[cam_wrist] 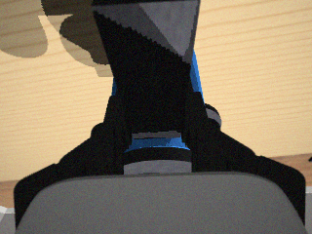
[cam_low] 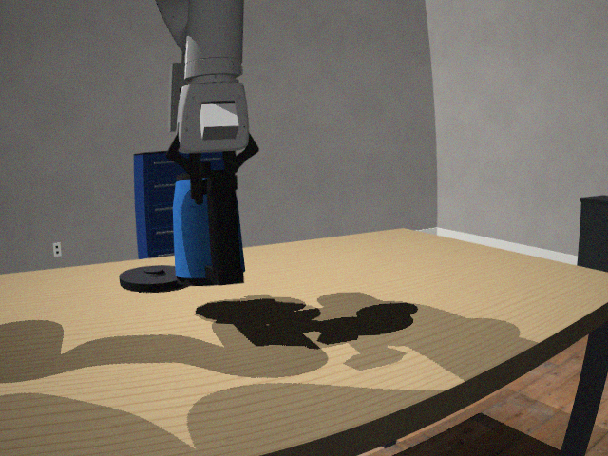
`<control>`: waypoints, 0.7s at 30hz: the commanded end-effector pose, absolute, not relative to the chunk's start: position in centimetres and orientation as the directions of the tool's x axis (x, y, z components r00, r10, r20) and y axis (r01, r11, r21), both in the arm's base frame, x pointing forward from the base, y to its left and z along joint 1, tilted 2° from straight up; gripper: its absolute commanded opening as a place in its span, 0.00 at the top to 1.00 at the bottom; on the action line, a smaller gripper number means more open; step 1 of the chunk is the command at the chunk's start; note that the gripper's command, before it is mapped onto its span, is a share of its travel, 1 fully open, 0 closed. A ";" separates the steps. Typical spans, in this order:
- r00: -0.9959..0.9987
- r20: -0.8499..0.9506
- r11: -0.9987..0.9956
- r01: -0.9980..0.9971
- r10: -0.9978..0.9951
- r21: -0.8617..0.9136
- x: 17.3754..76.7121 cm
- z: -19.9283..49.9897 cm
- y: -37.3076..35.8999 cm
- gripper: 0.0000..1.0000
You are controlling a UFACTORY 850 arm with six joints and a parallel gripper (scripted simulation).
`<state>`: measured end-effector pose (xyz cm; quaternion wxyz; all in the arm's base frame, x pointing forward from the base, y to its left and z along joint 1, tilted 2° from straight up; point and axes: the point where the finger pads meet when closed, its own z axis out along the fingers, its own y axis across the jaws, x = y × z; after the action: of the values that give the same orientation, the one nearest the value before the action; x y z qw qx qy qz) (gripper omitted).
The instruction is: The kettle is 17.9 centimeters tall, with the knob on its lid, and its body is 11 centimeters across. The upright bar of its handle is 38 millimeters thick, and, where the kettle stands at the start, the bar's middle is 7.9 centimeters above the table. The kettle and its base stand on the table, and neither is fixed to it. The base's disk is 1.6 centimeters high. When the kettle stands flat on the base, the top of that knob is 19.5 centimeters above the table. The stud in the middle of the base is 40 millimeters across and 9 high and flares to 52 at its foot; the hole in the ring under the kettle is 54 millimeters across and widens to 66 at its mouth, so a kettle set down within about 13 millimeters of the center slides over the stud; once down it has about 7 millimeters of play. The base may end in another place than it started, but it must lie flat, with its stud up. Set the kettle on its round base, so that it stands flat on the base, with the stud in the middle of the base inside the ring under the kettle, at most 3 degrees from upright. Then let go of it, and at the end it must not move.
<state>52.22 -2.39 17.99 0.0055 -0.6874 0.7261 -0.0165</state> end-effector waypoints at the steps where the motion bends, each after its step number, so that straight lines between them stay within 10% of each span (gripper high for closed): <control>1: -0.055 0.015 0.055 -0.998 -0.998 -0.034 51.8 18.0 -0.7 1.00; 21: -0.055 0.015 0.055 -0.998 -0.998 -0.034 49.8 17.9 5.5 1.00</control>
<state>50.16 3.99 17.82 0.0055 -0.6875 0.7260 -0.0164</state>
